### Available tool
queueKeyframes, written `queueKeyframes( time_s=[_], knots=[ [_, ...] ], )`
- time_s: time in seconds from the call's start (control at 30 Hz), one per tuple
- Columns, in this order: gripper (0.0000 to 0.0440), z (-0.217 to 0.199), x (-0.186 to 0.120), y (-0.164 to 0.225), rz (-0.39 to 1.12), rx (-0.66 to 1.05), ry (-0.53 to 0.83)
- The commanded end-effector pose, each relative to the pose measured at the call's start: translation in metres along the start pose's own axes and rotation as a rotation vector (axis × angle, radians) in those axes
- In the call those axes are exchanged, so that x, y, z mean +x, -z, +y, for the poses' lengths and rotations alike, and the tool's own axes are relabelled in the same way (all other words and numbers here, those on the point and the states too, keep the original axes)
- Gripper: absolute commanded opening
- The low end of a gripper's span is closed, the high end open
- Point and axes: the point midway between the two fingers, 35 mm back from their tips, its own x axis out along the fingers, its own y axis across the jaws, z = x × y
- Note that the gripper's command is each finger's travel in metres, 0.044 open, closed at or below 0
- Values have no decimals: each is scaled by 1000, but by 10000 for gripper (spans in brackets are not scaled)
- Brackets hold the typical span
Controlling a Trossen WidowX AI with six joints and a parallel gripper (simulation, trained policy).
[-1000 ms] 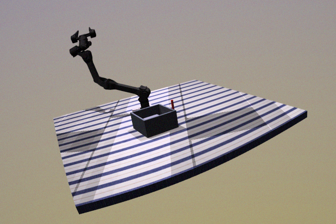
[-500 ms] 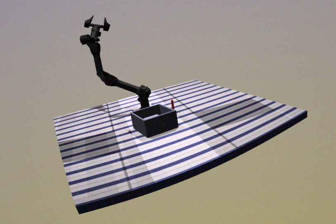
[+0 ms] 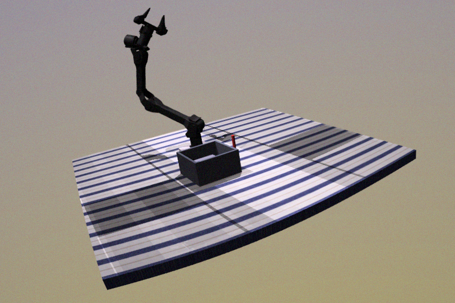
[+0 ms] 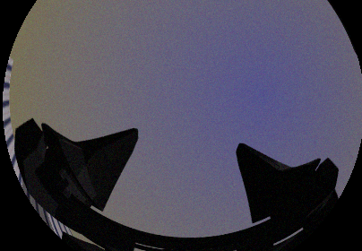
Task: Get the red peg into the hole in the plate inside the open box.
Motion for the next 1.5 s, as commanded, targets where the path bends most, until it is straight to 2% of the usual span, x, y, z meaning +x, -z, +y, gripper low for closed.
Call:
queueKeyframes(
  time_s=[0.0, 0.33, 0.7, 1.13, 1.47],
  knots=[
    [440, 15, 11, 33, 108, 94, -10],
    [440, 51, 19, 113, 379, 310, 5],
    [440, 91, 3, 200, 691, 521, 72],
    [440, 139, -47, 290, 1065, 743, 199],
    [440, 178, -104, 342, 1361, 884, 323]
  ],
)
